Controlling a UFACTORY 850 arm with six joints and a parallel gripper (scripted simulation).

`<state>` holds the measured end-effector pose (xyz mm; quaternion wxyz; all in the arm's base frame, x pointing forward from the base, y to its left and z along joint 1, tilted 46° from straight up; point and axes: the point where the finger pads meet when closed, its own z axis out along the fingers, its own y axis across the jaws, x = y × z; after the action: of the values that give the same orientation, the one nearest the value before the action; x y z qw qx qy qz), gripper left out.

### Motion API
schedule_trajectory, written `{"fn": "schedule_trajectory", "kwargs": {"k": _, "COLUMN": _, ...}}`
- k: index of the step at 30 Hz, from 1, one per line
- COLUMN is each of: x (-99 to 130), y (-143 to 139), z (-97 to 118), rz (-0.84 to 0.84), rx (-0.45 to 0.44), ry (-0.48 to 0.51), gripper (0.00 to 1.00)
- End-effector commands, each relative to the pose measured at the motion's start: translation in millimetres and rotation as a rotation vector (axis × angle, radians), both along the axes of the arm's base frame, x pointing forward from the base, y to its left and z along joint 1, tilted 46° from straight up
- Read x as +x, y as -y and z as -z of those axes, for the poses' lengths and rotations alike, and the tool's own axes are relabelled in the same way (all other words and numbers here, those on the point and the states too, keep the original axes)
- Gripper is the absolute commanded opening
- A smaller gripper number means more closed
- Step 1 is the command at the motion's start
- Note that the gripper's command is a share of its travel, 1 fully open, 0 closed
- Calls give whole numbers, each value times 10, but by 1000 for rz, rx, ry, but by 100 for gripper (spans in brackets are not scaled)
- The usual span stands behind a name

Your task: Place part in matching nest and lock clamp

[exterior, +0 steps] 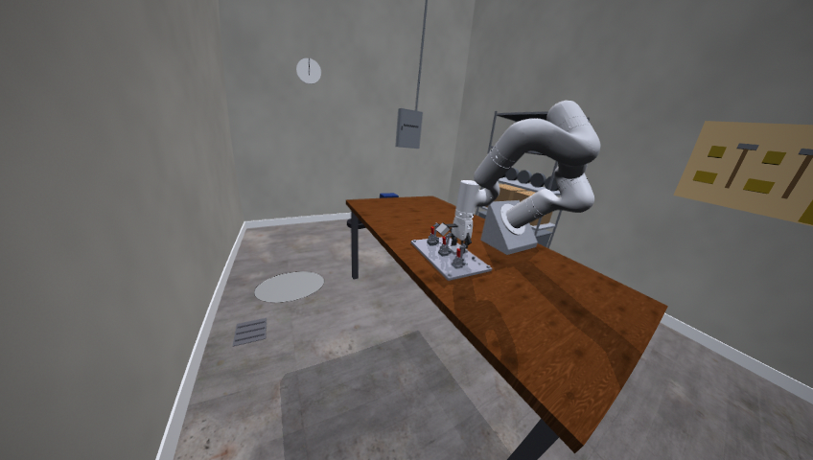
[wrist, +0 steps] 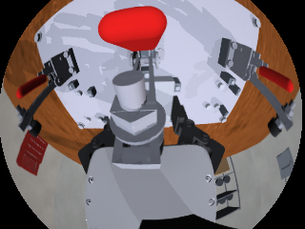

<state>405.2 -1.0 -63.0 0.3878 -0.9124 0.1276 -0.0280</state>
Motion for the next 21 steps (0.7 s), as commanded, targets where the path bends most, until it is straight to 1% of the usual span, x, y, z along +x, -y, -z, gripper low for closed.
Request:
{"fn": "schedule_trajectory", "kwargs": {"k": 1, "x": 9, "y": 11, "z": 2, "rz": 1, "rx": -1, "ry": 1, "gripper": 0}}
{"fn": "schedule_trajectory", "kwargs": {"k": 19, "x": 11, "y": 13, "z": 4, "rz": 1, "rx": -1, "ry": 1, "gripper": 0}}
{"fn": "schedule_trajectory", "kwargs": {"k": 20, "x": 11, "y": 13, "z": 4, "rz": 1, "rx": -1, "ry": 1, "gripper": 100}}
{"fn": "schedule_trajectory", "kwargs": {"k": 21, "x": 11, "y": 13, "z": 4, "rz": 1, "rx": -1, "ry": 1, "gripper": 100}}
